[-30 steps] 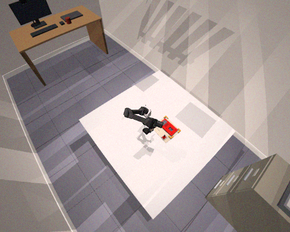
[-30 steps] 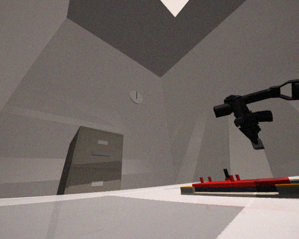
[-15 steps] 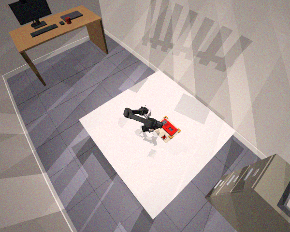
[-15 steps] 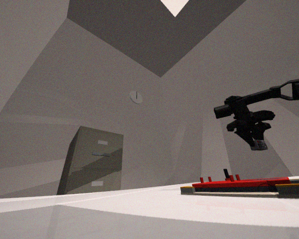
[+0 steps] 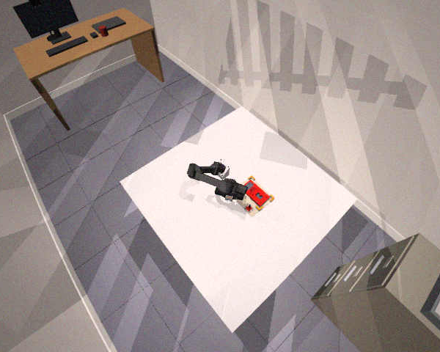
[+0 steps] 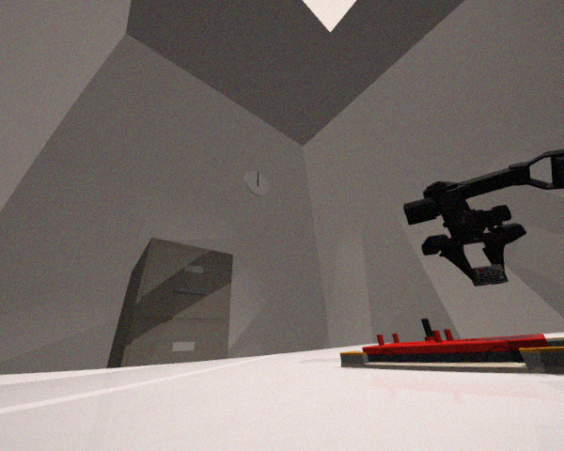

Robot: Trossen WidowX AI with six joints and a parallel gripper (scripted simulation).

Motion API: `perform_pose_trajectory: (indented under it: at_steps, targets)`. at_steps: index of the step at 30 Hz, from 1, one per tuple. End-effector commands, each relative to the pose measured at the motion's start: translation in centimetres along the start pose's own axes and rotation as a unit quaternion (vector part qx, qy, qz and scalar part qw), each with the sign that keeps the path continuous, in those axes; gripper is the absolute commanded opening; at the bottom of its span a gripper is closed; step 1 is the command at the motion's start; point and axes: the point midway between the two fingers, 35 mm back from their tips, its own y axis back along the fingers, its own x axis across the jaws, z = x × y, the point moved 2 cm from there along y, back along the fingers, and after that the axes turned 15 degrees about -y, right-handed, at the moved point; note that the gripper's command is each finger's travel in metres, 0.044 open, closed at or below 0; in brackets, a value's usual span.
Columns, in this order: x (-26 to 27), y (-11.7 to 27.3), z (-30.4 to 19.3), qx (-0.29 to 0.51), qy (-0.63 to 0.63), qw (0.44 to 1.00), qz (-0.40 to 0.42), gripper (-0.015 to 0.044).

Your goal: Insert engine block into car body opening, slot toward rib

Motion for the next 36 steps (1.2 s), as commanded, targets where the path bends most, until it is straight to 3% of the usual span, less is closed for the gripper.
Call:
perform_pose_trajectory:
  at_steps: [1,18,36]
  targets:
    - [0.02,-0.04,-0.05,0.001,-0.062,0.998,-0.001,0.0]
    - [0.01,-0.27,-0.05,0.001,-0.351,0.937,-0.002,0.0]
    - [0.0,-0.52,-0.04,0.0,-0.622,0.783,-0.002,0.0]
